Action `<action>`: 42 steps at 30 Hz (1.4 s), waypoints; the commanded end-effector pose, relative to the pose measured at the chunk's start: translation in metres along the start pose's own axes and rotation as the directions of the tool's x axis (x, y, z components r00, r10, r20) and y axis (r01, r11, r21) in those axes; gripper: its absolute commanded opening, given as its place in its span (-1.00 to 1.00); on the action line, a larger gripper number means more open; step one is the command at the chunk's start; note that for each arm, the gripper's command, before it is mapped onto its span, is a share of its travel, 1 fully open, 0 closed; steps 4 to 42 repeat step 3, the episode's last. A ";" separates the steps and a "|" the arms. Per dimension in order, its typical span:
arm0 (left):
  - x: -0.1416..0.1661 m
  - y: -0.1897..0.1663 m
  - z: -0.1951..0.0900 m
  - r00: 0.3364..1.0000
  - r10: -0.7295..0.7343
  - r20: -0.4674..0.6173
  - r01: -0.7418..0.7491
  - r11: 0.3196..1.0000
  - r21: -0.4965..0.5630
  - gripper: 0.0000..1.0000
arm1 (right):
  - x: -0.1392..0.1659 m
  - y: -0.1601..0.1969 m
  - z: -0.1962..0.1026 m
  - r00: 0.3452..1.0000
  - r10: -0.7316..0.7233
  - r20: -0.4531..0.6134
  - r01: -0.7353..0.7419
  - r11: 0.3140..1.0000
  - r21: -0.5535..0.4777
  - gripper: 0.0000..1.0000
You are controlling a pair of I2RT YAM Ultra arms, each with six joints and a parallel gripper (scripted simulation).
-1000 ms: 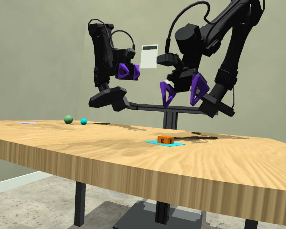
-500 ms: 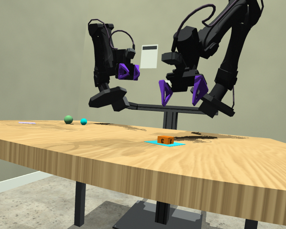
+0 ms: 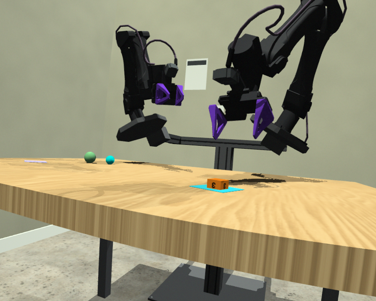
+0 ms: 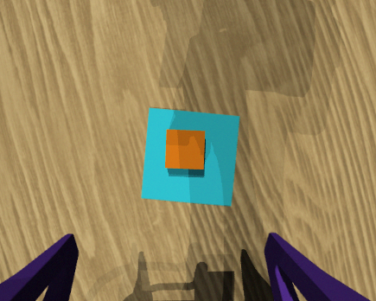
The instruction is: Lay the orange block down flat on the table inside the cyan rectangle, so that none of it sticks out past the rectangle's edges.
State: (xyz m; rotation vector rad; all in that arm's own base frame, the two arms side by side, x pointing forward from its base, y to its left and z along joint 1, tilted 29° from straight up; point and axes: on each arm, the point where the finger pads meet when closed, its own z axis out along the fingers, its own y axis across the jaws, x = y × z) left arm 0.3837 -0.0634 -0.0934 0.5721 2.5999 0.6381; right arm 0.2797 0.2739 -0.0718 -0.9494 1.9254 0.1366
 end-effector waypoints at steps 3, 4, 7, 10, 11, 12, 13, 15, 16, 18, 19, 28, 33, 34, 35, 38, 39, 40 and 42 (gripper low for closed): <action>-0.004 0.000 -0.008 1.000 -0.010 0.025 0.010 1.000 -0.007 1.00 | -0.006 0.001 0.001 1.000 -0.001 0.020 0.001 1.000 -0.004 -0.08; -0.004 0.000 -0.008 1.000 -0.010 0.025 0.010 1.000 -0.007 1.00 | -0.006 0.001 0.001 1.000 -0.001 0.020 0.001 1.000 -0.004 -0.08; -0.004 0.000 -0.008 1.000 -0.010 0.025 0.010 1.000 -0.007 1.00 | -0.006 0.001 0.001 1.000 -0.001 0.020 0.001 1.000 -0.004 -0.08; -0.004 0.000 -0.008 1.000 -0.010 0.025 0.010 1.000 -0.007 1.00 | -0.006 0.001 0.001 1.000 -0.001 0.020 0.001 1.000 -0.004 -0.08; -0.004 0.000 -0.008 1.000 -0.010 0.025 0.010 1.000 -0.007 1.00 | -0.006 0.001 0.001 1.000 -0.001 0.020 0.001 1.000 -0.004 -0.08; -0.004 0.000 -0.008 1.000 -0.010 0.025 0.010 1.000 -0.007 1.00 | -0.006 0.001 0.001 1.000 -0.001 0.020 0.001 1.000 -0.004 -0.08; -0.004 0.000 -0.008 1.000 -0.010 0.025 0.010 1.000 -0.007 1.00 | -0.006 0.001 0.001 1.000 -0.001 0.020 0.001 1.000 -0.004 -0.08; -0.004 0.000 -0.008 1.000 -0.010 0.025 0.010 1.000 -0.007 1.00 | -0.006 0.001 0.001 1.000 -0.001 0.020 0.001 1.000 -0.004 -0.08; -0.004 0.000 -0.008 1.000 -0.010 0.025 0.010 1.000 -0.007 1.00 | -0.006 0.001 0.001 1.000 -0.001 0.020 0.001 1.000 -0.004 -0.08; -0.004 0.000 -0.008 1.000 -0.010 0.025 0.010 1.000 -0.007 1.00 | -0.006 0.001 0.001 1.000 -0.001 0.020 0.001 1.000 -0.004 -0.08; -0.004 0.000 -0.008 1.000 -0.010 0.025 0.010 1.000 -0.007 1.00 | -0.006 0.001 0.001 1.000 -0.001 0.020 0.001 1.000 -0.004 -0.08; -0.004 0.000 -0.008 1.000 -0.010 0.025 0.010 1.000 -0.007 1.00 | -0.006 0.001 0.001 1.000 -0.001 0.020 0.001 1.000 -0.004 -0.08; -0.004 0.000 -0.008 1.000 -0.010 0.025 0.010 1.000 -0.007 1.00 | -0.006 0.001 0.001 1.000 -0.001 0.020 0.001 1.000 -0.004 -0.08; -0.004 0.000 -0.008 1.000 -0.010 0.025 0.010 1.000 -0.007 1.00 | -0.006 0.001 0.001 1.000 -0.001 0.020 0.001 1.000 -0.004 -0.08; -0.004 0.000 -0.008 1.000 -0.010 0.025 0.010 1.000 -0.007 1.00 | -0.006 0.001 0.001 1.000 -0.001 0.020 0.001 1.000 -0.004 -0.08; -0.004 0.000 -0.008 1.000 -0.010 0.025 0.010 1.000 -0.007 1.00 | -0.006 0.001 0.001 1.000 -0.001 0.020 0.001 1.000 -0.004 -0.08; -0.004 0.000 -0.008 1.000 -0.010 0.025 0.010 1.000 -0.007 1.00 | -0.006 0.001 0.001 1.000 -0.001 0.020 0.001 1.000 -0.004 -0.08; -0.004 0.000 -0.008 1.000 -0.010 0.025 0.010 1.000 -0.007 1.00 | -0.006 0.001 0.001 1.000 -0.001 0.020 0.001 1.000 -0.004 -0.08; -0.004 0.000 -0.008 1.000 -0.010 0.025 0.010 1.000 -0.007 1.00 | -0.006 0.001 0.001 1.000 -0.001 0.020 0.001 1.000 -0.004 -0.08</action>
